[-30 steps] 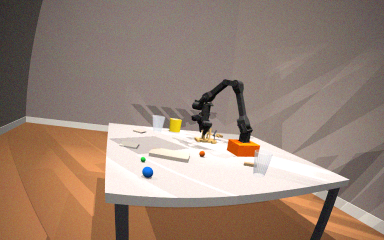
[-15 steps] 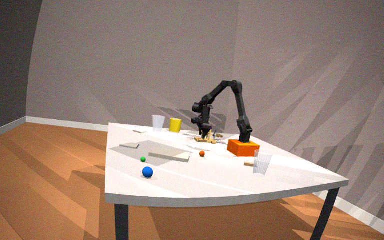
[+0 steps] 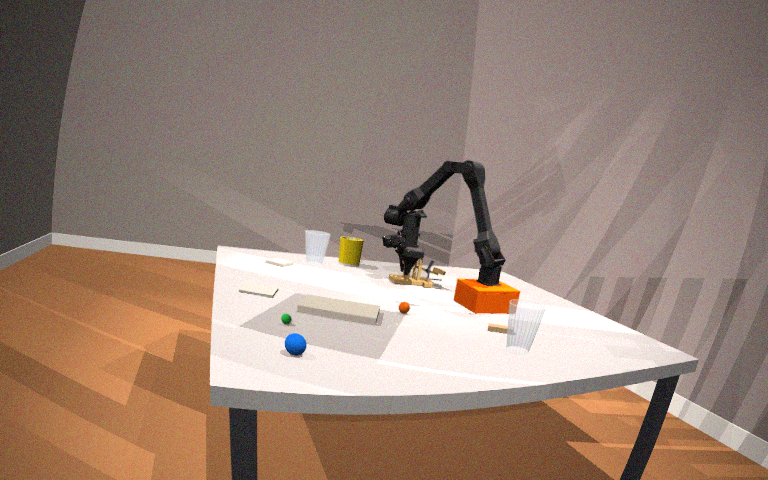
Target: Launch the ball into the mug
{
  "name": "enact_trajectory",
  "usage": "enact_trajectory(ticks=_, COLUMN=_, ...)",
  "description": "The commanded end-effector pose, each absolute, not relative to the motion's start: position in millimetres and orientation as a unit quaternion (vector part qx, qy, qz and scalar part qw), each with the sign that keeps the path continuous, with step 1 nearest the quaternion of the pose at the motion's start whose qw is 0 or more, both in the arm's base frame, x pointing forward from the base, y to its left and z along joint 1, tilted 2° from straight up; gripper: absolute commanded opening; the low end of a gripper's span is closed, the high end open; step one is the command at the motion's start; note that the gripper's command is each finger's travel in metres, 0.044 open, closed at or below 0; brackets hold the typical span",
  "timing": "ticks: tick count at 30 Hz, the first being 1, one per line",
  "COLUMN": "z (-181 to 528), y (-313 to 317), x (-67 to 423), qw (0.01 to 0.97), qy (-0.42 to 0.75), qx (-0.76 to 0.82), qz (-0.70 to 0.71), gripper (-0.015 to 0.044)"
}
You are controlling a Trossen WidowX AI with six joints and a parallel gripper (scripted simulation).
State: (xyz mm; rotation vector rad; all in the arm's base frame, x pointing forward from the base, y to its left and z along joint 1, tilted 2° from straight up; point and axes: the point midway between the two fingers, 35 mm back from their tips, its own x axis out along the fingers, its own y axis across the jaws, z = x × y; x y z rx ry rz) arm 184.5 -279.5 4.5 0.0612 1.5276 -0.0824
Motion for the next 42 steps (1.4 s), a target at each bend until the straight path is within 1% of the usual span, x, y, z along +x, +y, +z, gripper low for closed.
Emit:
enact_trajectory(ticks=1, z=8, y=-281, x=185, qw=0.721, qy=0.691, qx=0.027, qz=-0.039, gripper=0.0105)
enact_trajectory(ticks=5, z=52, y=-279, x=183, qw=0.721, qy=0.691, qx=0.028, qz=-0.038, gripper=0.0000)
enact_trajectory(ticks=10, z=55, y=-279, x=183, qw=0.721, qy=0.691, qx=0.036, qz=-0.045, gripper=0.0000)
enact_trajectory(ticks=23, z=53, y=-281, x=183, qw=0.695, qy=0.665, qx=0.191, qz=-0.193, gripper=0.0000)
enact_trajectory(ticks=37, z=52, y=-297, x=174, qw=0.631, qy=0.602, qx=0.349, qz=-0.344, gripper=0.0000)
enact_trajectory(ticks=42, z=52, y=-301, x=171, qw=0.627, qy=0.598, qx=0.356, qz=-0.351, gripper=0.0000)
